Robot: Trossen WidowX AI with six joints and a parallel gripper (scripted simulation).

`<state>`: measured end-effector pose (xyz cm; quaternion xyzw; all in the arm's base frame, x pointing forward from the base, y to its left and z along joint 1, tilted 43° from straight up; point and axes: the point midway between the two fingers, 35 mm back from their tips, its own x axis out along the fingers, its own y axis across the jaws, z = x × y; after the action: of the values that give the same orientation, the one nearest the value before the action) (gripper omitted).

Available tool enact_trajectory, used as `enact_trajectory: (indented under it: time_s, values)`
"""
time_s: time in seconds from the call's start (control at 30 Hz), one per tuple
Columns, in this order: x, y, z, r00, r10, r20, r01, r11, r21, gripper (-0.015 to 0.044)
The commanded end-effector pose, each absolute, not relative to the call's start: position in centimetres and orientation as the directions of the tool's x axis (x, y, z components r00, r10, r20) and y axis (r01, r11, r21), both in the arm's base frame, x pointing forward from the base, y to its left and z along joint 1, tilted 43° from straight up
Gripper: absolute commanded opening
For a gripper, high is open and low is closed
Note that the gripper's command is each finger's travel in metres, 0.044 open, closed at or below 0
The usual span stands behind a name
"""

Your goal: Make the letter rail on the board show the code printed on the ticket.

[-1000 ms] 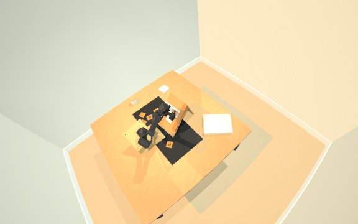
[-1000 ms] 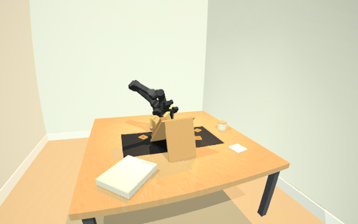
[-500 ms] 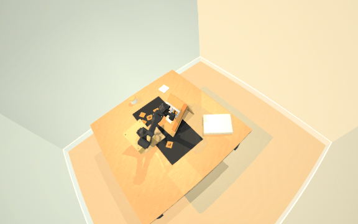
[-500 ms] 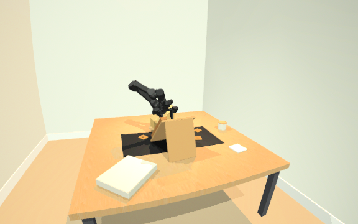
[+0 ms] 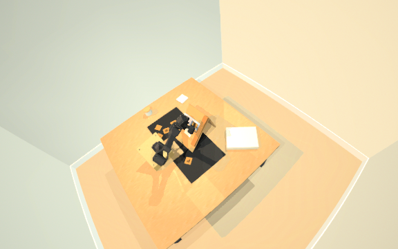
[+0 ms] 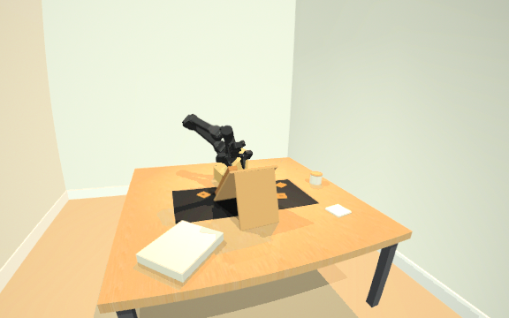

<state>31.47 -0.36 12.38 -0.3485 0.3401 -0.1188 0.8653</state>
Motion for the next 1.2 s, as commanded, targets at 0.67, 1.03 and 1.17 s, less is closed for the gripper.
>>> enact_trajectory:
  time_s: [0.67,1.03,1.17]
  values:
    - [31.5,-0.4,12.4,0.74,-0.443,-0.506,-0.032,0.729,-0.684,0.0]
    - [33.7,1.3,10.7,0.443,-0.545,-0.712,-0.053,0.777,-0.628,0.0]
    - [34.1,1.8,10.4,0.299,-0.602,-0.74,-0.038,0.768,-0.64,0.0]
